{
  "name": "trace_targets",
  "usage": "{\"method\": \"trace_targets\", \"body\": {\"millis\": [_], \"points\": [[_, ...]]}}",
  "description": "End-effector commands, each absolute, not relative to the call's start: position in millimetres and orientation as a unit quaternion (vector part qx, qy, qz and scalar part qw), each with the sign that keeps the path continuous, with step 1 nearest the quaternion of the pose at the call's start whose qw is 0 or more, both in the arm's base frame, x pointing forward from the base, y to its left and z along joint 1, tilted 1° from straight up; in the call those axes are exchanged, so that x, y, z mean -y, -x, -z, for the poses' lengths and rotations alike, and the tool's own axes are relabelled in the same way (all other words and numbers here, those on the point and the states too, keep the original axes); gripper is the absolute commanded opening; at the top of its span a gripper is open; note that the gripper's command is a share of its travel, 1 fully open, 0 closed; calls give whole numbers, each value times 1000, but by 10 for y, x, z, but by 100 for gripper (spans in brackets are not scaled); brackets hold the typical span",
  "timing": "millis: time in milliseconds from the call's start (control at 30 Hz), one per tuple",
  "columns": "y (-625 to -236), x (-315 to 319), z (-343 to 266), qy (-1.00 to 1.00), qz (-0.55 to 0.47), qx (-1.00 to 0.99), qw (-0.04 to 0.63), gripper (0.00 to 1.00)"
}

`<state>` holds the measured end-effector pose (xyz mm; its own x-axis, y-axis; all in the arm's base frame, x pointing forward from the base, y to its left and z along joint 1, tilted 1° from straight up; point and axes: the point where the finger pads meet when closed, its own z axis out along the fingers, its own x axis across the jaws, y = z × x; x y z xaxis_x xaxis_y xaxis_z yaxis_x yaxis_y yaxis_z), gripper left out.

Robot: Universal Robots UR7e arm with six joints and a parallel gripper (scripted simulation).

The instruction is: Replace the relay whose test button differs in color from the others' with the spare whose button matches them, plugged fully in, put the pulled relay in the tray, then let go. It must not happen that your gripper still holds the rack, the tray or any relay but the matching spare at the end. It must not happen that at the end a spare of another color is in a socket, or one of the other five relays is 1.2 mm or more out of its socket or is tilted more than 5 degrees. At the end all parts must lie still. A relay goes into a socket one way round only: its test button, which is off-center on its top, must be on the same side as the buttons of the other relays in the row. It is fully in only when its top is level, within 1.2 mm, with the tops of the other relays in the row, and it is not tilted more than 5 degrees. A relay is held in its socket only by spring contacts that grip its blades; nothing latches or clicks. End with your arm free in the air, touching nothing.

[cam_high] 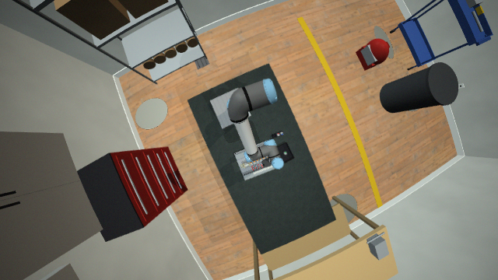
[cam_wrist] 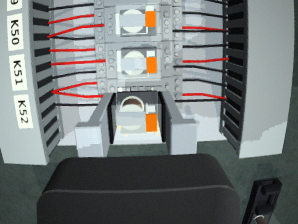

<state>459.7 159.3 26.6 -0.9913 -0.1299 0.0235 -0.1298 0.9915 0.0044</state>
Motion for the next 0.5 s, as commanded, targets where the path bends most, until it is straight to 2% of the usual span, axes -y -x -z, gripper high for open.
{"method": "trace_targets", "body": {"millis": [0, 467], "points": [[-4594, -1599, -254, -66, 2, 998, 11, 0], [-4575, -1604, -95, -66, 2, 998, 11, 0]]}}
